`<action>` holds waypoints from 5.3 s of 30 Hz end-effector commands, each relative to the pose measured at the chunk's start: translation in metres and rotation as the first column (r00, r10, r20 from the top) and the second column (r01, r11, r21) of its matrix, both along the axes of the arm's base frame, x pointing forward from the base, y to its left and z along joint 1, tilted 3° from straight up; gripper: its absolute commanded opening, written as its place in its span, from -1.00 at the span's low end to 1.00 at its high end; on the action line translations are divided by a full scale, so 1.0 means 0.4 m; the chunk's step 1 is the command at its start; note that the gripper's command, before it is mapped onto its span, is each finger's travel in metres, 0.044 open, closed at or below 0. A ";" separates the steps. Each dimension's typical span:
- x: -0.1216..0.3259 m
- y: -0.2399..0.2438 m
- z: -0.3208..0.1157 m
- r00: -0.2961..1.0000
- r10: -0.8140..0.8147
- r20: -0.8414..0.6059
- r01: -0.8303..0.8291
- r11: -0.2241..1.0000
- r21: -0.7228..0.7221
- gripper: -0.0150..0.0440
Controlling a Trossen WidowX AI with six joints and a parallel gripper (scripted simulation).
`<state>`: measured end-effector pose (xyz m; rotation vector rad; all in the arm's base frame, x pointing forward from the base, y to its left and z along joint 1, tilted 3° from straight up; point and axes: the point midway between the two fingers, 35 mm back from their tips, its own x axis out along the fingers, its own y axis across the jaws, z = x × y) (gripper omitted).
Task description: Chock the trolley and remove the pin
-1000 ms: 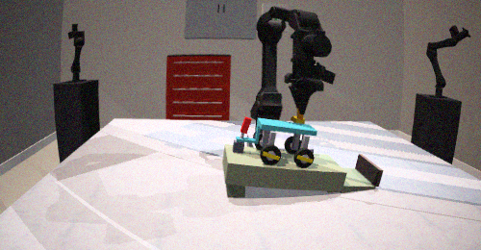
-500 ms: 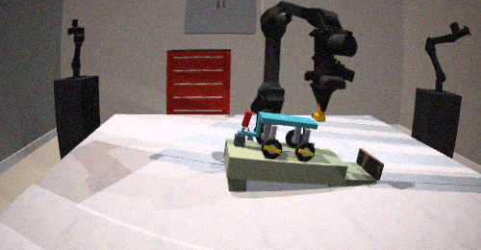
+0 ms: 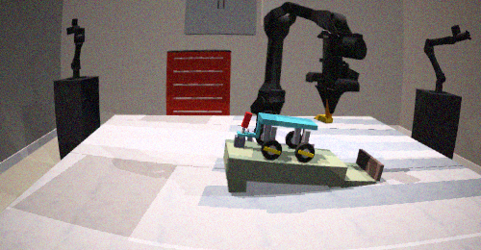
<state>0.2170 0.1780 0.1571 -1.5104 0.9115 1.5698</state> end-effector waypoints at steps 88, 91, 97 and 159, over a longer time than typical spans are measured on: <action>0.074 0.014 -0.170 0.285 0.958 -0.038 -0.957 0.281 -0.074 -0.49; 0.077 0.007 -0.166 0.285 0.958 -0.038 -0.957 0.281 -0.074 -0.49; 0.083 -0.006 -0.162 0.285 0.958 -0.039 -0.957 0.281 -0.075 -0.49; 0.094 -0.030 -0.019 0.279 0.960 -0.038 -0.959 0.276 -0.071 0.42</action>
